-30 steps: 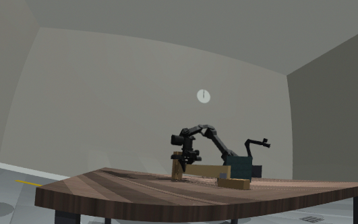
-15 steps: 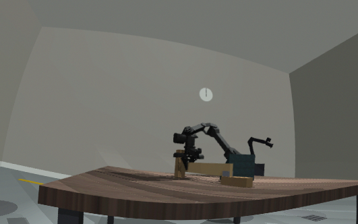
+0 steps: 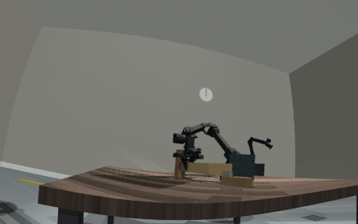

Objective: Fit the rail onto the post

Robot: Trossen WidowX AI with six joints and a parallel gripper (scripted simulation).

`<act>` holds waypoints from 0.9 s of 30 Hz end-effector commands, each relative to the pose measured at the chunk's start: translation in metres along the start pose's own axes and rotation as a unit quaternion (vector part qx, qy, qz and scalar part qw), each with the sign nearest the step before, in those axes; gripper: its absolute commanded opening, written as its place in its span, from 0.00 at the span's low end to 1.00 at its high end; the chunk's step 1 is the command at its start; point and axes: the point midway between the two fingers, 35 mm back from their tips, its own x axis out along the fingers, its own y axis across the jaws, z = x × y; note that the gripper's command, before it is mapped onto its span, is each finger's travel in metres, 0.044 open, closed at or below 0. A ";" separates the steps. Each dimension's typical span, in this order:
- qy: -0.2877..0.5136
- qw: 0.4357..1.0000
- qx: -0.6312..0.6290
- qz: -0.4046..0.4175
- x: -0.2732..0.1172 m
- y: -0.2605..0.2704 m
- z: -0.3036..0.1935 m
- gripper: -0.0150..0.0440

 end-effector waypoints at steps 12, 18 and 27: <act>0.000 1.000 0.000 0.000 0.000 0.000 0.000 0.79; 0.000 1.000 0.000 0.000 0.000 0.000 0.000 1.00; 0.000 1.000 -0.001 -0.003 -0.030 0.000 0.031 1.00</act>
